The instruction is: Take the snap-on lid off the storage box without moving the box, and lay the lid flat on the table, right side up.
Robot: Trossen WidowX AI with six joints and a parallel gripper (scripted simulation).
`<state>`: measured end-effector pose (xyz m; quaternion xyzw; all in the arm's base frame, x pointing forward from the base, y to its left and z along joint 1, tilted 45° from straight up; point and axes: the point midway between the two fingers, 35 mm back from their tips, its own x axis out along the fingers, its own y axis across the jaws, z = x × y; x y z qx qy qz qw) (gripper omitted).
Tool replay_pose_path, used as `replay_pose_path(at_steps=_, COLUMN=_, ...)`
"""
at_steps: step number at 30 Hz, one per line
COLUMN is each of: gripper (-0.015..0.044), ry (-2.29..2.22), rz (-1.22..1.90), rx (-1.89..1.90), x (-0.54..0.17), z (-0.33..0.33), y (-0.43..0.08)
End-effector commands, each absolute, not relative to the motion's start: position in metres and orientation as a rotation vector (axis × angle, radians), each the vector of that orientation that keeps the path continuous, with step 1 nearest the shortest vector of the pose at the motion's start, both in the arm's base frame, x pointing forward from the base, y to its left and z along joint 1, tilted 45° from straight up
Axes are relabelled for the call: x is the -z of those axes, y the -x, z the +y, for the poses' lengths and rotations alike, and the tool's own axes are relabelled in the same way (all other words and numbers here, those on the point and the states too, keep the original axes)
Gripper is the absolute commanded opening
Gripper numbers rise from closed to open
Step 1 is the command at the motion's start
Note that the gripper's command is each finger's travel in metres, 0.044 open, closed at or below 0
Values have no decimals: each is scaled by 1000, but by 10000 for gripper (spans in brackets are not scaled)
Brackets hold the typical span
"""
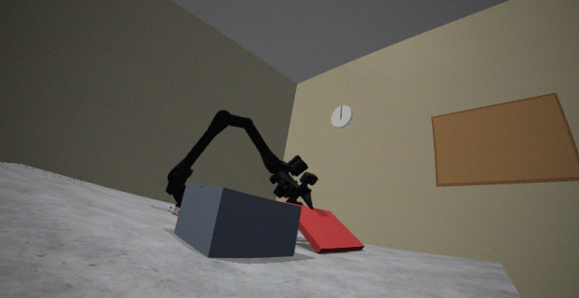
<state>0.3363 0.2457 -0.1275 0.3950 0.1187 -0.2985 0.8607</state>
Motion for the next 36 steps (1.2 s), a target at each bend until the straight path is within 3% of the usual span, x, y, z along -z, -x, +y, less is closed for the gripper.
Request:
replay_pose_path(at_steps=1, gripper=0, ry=-787, rz=262, rx=668, x=141, z=225, y=-336)
replay_pose_path(at_steps=36, gripper=0, ry=-786, rz=261, rx=668, x=160, z=206, y=-336)
